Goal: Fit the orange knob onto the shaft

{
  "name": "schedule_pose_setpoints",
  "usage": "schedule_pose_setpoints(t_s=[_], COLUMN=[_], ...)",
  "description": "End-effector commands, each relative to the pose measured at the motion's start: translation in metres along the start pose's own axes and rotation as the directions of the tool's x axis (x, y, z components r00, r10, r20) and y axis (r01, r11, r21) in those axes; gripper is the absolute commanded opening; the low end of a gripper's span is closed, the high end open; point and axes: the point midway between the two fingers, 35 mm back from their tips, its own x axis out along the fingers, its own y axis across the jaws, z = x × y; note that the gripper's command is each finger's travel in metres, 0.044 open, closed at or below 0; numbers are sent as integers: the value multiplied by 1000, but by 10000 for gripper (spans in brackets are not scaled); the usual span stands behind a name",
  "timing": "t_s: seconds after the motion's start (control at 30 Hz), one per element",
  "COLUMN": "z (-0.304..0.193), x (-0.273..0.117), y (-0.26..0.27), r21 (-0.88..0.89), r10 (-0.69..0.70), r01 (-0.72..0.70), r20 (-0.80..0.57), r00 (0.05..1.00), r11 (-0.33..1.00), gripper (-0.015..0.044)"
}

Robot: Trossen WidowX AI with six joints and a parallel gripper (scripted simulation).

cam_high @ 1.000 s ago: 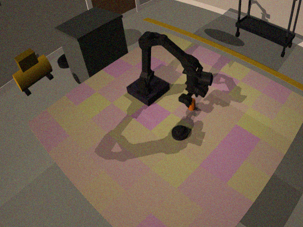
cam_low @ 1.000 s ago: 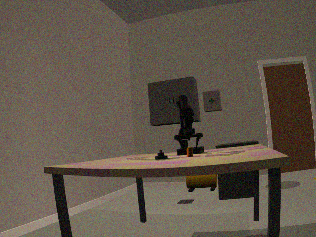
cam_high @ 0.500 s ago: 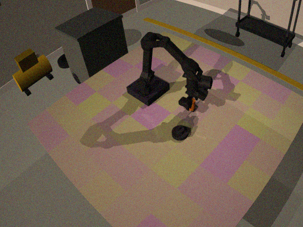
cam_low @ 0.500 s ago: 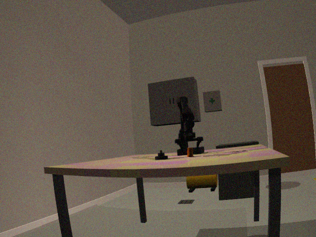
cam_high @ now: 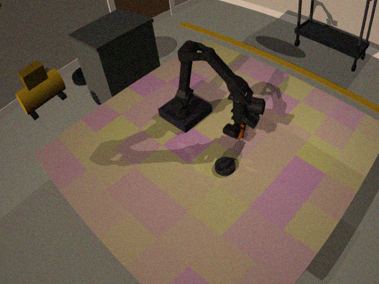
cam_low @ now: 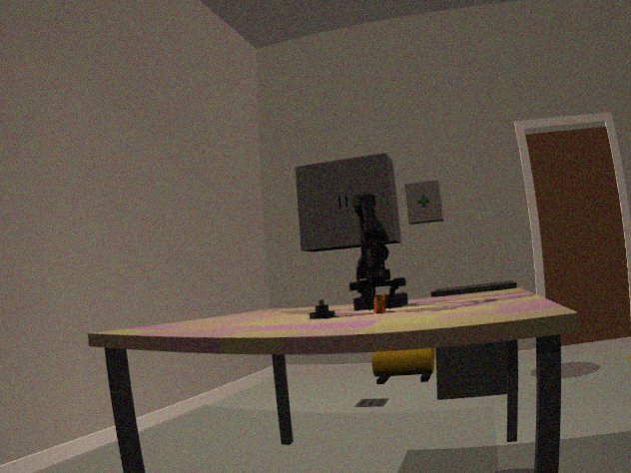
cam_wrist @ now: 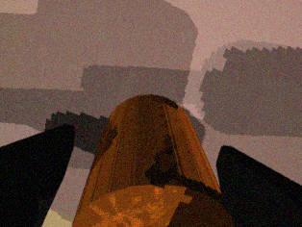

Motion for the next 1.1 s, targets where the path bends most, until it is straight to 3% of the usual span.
schedule_pose_setpoints(t_s=[0.0, 0.07, 0.23, 0.43, 1.07], z=[0, 0, 0, 5, 3], x=[1, 1, 1, -19, -136], y=[0, 0, 0, 0, -1], r21=[5, 5, 5, 5, 5], r10=[-4, -4, -4, -4, -4], r01=[4, 4, 4, 4, 4], r20=[1, 1, 1, 1, 2], r00=[1000, 1000, 1000, 1000, 1000], r11=[1000, 1000, 1000, 1000, 1000], gripper=[230, 177, 144, 0, 0])
